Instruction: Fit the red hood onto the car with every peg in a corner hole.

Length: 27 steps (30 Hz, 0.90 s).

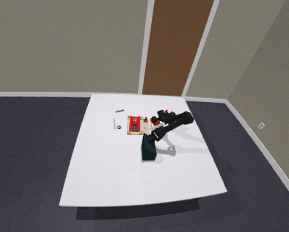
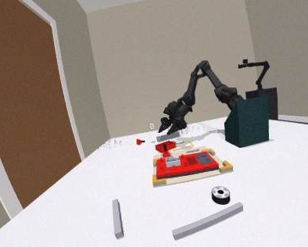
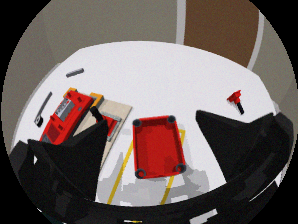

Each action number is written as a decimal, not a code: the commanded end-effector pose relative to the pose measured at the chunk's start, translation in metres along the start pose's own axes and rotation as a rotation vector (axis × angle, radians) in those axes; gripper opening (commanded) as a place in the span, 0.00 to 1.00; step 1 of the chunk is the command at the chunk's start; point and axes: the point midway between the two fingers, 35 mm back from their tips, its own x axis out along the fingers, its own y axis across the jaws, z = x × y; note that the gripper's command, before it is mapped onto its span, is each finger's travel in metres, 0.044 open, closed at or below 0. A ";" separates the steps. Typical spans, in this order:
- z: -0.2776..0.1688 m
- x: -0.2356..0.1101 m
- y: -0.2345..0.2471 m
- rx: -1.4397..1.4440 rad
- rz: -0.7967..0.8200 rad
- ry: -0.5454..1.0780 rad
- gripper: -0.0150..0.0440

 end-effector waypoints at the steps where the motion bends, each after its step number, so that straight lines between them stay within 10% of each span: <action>1: 0.000 0.001 -0.001 -0.007 -0.002 -0.008 1.00; 27: -0.019 0.013 -0.004 -0.009 -0.007 -0.009 1.00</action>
